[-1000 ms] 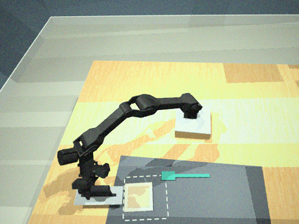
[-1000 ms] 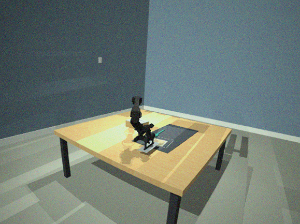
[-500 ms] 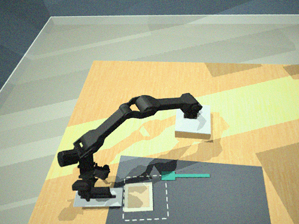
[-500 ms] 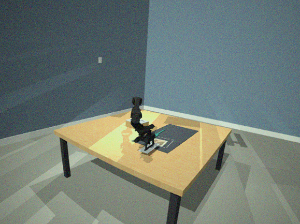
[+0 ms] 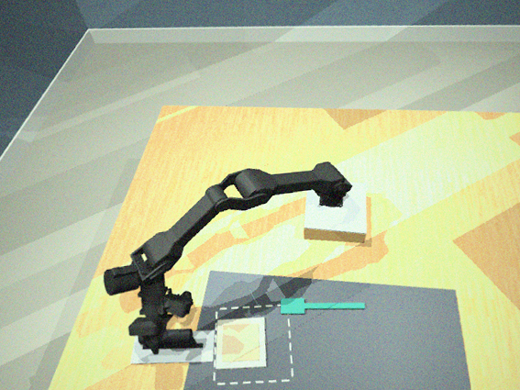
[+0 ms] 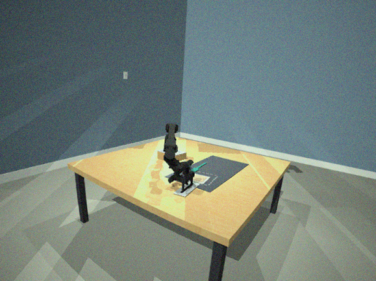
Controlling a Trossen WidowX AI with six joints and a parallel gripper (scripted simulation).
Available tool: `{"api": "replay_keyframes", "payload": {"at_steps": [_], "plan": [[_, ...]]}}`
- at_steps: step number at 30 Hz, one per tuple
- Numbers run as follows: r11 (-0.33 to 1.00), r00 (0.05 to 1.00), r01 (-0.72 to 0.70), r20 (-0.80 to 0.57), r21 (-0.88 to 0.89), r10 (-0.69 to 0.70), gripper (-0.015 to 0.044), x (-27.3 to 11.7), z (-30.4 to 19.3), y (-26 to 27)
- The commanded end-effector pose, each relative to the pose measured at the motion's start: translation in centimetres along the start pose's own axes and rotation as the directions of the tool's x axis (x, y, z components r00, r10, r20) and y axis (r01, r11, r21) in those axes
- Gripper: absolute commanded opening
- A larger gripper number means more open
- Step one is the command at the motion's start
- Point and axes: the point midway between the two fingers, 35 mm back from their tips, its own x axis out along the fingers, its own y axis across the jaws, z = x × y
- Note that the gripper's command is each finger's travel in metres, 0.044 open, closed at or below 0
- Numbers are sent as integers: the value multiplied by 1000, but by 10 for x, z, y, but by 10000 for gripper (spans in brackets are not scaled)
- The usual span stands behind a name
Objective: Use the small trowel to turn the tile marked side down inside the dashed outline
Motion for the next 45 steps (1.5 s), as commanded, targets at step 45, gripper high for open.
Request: {"api": "replay_keyframes", "payload": {"at_steps": [45], "plan": [[1000, 1000, 5, 5, -6, -5, 0, -23, -8, -29]]}}
